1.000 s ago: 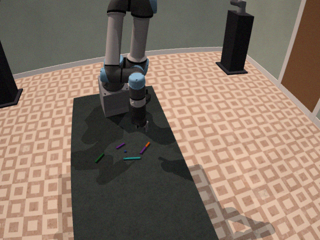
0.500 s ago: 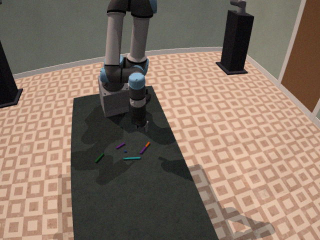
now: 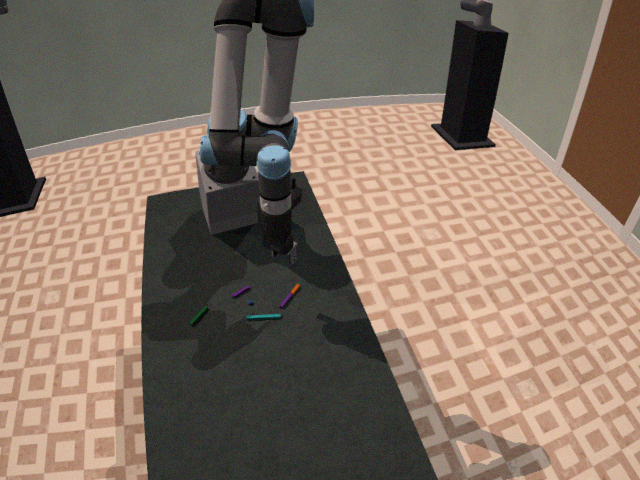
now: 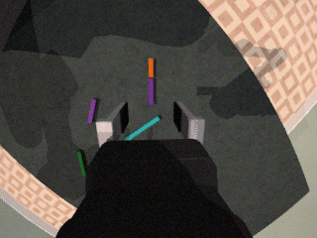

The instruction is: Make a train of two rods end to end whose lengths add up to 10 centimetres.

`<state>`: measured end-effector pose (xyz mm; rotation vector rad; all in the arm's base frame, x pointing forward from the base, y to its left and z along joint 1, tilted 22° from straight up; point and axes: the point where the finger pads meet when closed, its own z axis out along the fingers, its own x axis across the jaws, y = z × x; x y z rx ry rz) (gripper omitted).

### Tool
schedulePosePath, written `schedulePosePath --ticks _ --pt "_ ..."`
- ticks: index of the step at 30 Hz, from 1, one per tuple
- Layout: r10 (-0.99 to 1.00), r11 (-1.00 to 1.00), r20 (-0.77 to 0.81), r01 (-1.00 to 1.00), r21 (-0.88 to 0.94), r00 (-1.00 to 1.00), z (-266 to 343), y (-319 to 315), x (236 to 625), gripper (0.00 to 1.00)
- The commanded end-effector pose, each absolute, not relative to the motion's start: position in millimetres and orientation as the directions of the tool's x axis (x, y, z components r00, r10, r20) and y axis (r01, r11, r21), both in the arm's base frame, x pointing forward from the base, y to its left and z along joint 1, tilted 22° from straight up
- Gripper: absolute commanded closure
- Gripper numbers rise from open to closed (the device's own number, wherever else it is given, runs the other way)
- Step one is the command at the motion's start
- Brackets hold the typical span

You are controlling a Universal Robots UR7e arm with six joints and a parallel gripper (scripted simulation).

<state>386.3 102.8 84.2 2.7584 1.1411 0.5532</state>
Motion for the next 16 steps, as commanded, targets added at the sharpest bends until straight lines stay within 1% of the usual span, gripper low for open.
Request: schedulePosePath --ticks 1,16 --pt "0.700 -0.713 0.291 0.662 0.233 0.652 84.6 102.8 386.5 0.00" --pt "0.700 -0.713 0.291 0.662 0.233 0.652 84.6 102.8 386.5 0.00"
